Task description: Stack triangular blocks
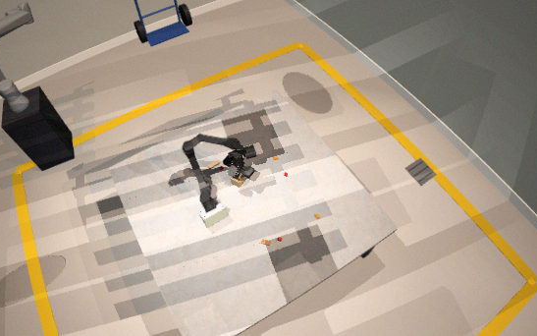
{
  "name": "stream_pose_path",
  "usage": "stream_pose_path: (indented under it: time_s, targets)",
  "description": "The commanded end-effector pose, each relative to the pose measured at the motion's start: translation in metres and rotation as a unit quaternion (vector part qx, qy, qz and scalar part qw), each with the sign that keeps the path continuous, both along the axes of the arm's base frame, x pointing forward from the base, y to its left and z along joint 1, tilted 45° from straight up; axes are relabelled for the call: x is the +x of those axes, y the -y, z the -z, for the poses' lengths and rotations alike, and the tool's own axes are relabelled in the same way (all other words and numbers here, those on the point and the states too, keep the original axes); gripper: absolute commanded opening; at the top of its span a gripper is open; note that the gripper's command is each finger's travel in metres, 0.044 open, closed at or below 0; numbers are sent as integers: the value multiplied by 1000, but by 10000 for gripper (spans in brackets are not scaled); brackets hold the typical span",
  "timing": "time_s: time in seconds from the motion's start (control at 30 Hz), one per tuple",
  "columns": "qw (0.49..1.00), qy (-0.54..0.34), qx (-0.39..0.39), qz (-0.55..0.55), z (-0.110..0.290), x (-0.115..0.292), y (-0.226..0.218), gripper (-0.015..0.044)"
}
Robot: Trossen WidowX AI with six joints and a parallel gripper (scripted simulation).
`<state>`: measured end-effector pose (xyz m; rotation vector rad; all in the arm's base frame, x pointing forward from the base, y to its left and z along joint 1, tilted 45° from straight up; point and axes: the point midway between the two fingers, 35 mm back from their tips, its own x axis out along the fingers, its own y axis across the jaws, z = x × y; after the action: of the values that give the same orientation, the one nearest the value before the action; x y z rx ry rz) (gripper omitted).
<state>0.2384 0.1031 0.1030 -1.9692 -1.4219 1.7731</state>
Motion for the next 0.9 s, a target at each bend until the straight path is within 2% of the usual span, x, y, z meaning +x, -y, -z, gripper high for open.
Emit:
stream_pose_path:
  time_s: [0.0, 0.87]
  targets:
    - [1000, -2, 2, 3, 1, -1, -1, 0]
    - [1000, -2, 3, 2, 14, -9, -9, 0]
